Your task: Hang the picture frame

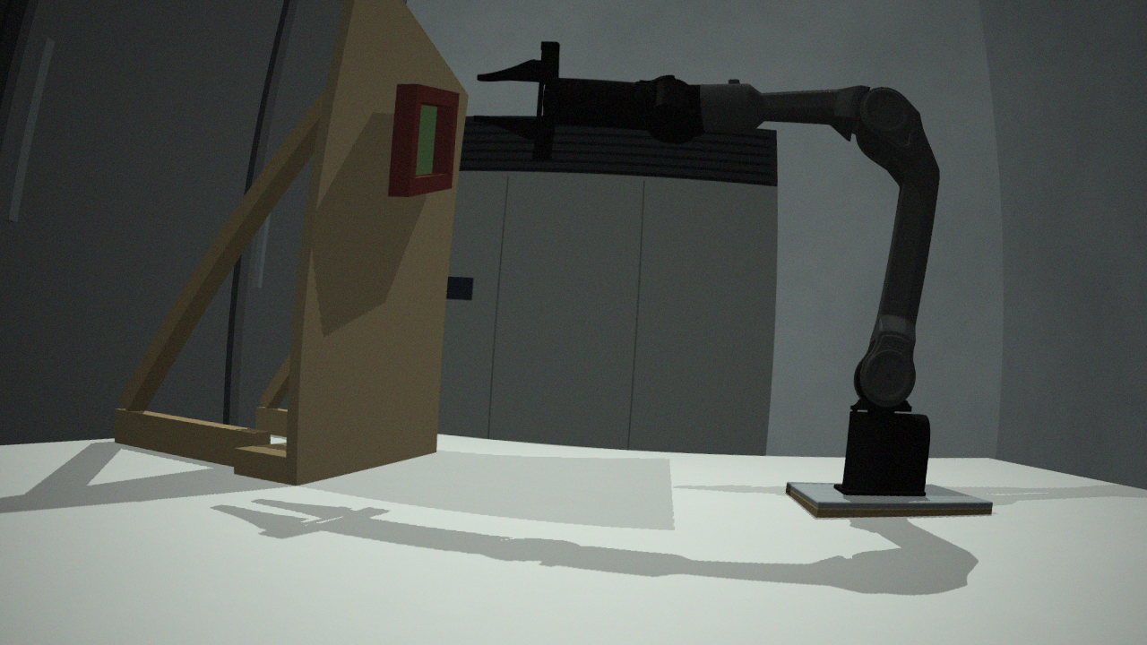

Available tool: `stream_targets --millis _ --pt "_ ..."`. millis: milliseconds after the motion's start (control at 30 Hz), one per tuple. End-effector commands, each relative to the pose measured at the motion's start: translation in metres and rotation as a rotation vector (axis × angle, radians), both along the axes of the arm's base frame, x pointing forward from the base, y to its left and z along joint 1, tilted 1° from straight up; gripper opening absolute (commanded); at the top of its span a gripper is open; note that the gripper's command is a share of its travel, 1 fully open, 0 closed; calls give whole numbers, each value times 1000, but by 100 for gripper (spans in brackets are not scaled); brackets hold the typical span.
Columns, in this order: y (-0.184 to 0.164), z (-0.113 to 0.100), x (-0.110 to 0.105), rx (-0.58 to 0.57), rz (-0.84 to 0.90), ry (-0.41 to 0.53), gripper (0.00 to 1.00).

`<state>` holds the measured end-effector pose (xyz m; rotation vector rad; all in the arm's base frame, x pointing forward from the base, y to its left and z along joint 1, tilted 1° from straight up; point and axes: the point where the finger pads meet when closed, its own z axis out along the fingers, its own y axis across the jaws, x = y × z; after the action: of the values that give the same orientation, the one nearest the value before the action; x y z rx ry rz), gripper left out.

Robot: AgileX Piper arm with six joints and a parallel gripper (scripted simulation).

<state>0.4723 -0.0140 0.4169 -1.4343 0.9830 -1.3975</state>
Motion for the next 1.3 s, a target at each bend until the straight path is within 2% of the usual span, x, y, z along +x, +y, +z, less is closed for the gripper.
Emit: stream_targets --millis 0,1267 --pt "0 1 0 0 1 -1 63" --pt "-1 3 2 0 1 0 63"
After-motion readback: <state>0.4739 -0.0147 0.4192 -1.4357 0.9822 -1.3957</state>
